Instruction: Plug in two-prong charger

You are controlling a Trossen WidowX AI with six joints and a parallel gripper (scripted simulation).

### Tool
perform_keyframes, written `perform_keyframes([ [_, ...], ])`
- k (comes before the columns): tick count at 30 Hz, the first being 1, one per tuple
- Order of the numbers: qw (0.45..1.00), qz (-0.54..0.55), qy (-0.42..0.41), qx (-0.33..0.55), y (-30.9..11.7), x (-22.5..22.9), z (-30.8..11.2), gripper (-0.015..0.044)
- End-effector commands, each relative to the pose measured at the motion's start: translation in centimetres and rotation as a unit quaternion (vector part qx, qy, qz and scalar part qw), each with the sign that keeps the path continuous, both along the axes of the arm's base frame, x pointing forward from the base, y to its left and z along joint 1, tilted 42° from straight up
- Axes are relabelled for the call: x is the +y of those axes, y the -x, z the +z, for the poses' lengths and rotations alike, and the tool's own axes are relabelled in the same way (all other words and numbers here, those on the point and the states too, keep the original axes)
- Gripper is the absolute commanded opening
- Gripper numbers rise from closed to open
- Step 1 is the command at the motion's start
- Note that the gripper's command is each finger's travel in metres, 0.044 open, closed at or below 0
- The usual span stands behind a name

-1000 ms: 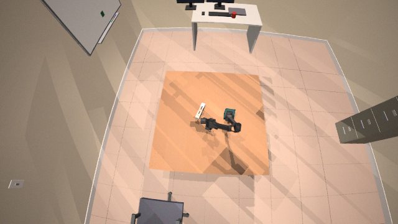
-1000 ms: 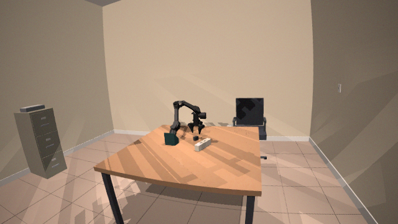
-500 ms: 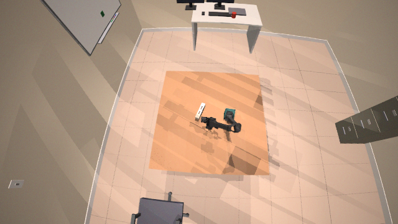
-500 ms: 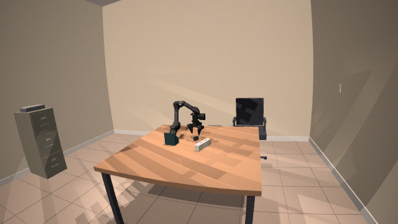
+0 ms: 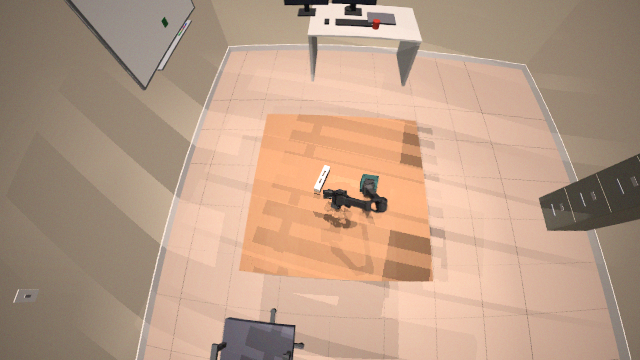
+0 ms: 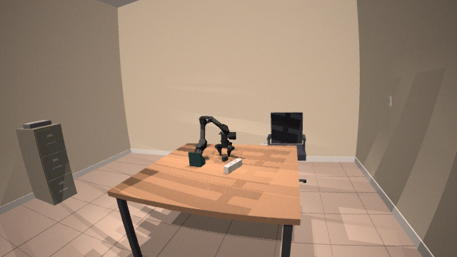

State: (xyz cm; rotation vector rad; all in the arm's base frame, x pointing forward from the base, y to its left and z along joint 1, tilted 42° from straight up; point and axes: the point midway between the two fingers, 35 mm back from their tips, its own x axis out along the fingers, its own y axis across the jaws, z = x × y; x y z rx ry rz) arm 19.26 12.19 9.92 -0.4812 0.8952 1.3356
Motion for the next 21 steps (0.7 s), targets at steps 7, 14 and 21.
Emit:
perform_keyframes([
  [7,1.0,-0.001,0.001,0.004,0.1,1.1,-1.3,0.044],
  [14,1.0,-0.001,0.0,0.004,0.1,1.8,-2.1,0.044],
  [21,1.0,-0.001,-0.001,0.004,0.2,2.3,-2.6,0.044],
])
